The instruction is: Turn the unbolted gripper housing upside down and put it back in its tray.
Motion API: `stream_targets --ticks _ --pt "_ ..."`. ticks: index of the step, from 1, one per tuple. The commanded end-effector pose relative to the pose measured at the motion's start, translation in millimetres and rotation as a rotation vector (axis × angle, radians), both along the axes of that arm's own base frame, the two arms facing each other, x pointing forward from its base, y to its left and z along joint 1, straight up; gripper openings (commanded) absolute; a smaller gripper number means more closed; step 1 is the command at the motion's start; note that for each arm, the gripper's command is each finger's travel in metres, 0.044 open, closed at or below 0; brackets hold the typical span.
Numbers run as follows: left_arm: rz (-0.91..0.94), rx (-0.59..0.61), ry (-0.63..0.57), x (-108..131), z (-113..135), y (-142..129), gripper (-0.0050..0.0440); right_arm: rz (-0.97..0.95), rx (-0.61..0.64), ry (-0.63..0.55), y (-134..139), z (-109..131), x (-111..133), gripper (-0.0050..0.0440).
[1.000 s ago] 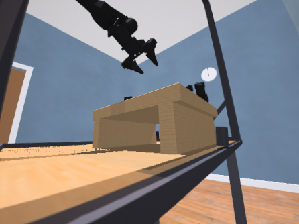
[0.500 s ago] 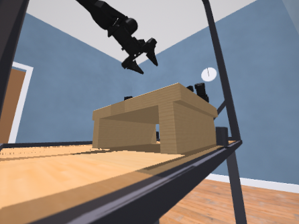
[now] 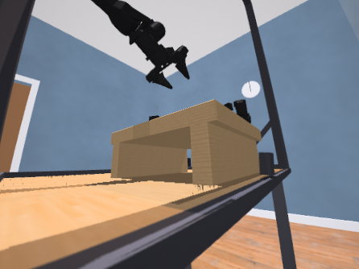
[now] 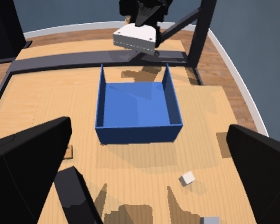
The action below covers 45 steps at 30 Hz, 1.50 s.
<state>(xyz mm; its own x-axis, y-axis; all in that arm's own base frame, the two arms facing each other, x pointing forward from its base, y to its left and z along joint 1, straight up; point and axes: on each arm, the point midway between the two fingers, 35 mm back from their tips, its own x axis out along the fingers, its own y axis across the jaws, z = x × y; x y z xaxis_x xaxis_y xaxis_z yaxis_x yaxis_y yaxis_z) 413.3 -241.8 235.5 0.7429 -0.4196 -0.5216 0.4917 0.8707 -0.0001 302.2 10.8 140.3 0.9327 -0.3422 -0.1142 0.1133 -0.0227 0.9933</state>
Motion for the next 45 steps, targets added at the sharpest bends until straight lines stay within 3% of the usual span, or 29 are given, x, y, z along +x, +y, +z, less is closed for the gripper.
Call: stream_targets --ticks 1,45 --pt "0.004 -0.017 -0.029 0.0 14.7 0.4 0.044 0.009 -0.001 -0.01 2.9 5.9 3.4 0.0118" --pt "0.004 -0.017 -0.029 0.0 14.7 0.4 0.044 0.125 -0.088 0.089 36.3 9.1 21.3 0.0118"
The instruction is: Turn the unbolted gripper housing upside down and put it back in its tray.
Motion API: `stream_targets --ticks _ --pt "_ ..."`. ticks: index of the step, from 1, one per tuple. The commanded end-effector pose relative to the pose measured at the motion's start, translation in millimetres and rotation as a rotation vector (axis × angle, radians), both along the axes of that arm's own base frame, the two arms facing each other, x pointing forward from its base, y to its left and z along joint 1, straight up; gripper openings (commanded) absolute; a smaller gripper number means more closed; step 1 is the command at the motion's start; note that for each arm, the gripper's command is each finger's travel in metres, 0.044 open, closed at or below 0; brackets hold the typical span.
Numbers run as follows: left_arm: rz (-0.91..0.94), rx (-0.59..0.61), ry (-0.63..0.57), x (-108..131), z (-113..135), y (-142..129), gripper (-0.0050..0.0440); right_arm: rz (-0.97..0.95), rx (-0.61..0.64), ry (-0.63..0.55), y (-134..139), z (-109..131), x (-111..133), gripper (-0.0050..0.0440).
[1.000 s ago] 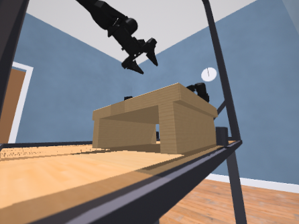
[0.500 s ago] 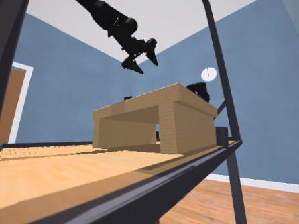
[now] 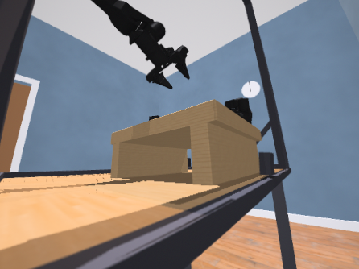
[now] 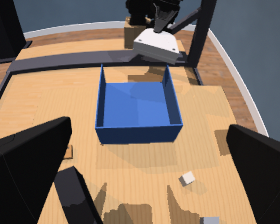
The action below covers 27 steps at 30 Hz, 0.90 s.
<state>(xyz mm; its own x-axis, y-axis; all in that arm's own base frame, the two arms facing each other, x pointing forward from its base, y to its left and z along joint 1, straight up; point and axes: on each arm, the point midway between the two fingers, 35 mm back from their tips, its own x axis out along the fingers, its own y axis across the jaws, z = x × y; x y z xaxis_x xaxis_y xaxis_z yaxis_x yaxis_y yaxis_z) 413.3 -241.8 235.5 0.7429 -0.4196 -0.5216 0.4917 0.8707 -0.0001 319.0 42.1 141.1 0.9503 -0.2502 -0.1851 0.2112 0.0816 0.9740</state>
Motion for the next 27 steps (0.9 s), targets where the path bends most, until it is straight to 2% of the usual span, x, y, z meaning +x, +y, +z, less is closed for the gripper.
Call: stream_targets --ticks 1,27 --pt "0.004 -0.017 -0.029 0.0 14.7 0.4 0.044 0.017 -0.002 -0.01 5.8 8.4 4.8 0.0118" --pt "0.004 -0.017 -0.029 0.0 14.7 0.4 0.044 0.089 -0.054 0.049 26.4 10.2 12.6 0.0118"
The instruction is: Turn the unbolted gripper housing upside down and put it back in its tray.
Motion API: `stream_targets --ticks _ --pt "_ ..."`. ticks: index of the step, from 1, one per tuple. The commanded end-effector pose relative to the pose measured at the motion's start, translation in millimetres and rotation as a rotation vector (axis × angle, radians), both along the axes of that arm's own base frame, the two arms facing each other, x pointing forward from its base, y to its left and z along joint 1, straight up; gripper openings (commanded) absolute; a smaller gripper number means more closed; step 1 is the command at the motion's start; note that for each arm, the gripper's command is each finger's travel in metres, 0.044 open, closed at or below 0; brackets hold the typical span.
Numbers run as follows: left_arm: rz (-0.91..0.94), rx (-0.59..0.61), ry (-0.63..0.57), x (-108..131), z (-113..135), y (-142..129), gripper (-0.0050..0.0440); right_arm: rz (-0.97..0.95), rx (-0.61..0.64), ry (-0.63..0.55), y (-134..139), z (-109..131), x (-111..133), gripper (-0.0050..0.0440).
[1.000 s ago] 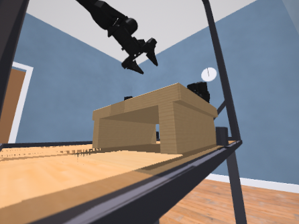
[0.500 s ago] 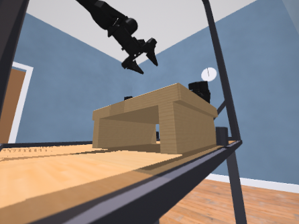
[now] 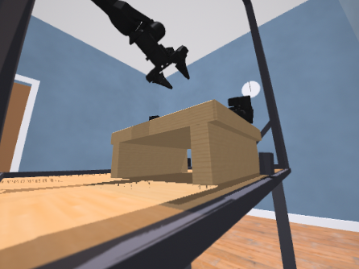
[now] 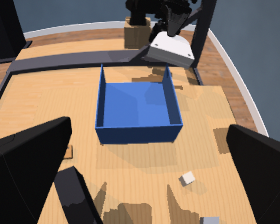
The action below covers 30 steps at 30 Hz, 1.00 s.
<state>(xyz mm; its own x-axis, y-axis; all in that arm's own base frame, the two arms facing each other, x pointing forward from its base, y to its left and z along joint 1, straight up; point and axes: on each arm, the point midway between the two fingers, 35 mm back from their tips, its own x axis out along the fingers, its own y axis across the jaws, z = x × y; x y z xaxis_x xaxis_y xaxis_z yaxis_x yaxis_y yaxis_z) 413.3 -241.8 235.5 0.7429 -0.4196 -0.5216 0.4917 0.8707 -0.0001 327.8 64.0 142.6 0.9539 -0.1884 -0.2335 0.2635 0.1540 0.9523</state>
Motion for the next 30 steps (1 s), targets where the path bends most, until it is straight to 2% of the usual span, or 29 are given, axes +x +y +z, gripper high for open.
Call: stream_targets --ticks 1,30 --pt "0.004 -0.017 -0.029 0.0 14.7 0.4 0.044 0.016 0.0 -0.012 5.4 8.8 4.2 0.0118" --pt "0.004 -0.017 -0.029 0.0 14.7 0.4 0.044 0.077 -0.044 0.036 22.7 10.6 8.9 0.0118"
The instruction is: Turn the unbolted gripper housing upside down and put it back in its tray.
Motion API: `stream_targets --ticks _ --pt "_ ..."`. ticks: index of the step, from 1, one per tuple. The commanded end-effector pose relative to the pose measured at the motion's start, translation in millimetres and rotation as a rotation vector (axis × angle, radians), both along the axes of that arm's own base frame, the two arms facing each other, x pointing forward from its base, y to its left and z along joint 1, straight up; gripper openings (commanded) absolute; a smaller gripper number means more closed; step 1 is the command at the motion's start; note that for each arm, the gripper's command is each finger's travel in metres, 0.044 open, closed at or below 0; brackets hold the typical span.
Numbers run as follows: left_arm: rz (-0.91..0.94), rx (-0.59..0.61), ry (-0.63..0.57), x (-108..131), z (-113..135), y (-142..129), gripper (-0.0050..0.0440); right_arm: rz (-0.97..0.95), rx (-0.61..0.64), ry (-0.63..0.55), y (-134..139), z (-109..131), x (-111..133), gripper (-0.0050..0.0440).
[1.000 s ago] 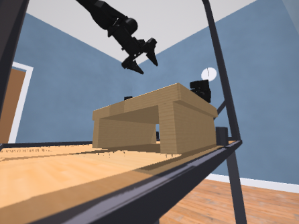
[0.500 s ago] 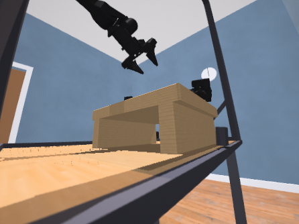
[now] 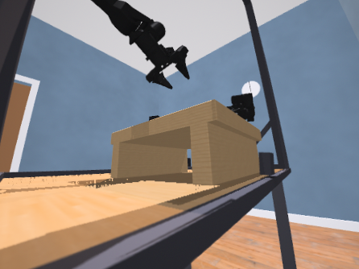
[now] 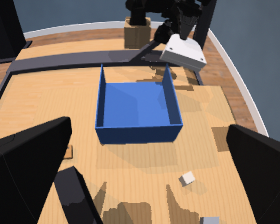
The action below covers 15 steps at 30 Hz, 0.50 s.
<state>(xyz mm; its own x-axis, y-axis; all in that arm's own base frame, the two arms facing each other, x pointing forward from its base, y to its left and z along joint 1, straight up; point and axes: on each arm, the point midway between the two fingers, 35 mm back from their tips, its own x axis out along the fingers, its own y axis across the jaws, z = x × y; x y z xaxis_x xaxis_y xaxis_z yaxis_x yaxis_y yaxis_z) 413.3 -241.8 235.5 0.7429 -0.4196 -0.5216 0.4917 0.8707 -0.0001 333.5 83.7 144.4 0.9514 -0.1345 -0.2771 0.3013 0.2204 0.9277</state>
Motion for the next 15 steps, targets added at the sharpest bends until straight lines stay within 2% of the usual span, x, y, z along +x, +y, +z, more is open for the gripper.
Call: stream_targets --ticks 1,15 --pt "0.004 -0.017 -0.029 0.0 14.7 0.4 0.044 0.008 0.006 -0.018 3.0 8.9 3.2 0.0118" --pt "0.004 -0.017 -0.029 0.0 14.7 0.4 0.044 0.024 -0.003 0.001 7.9 7.8 4.2 0.0118"
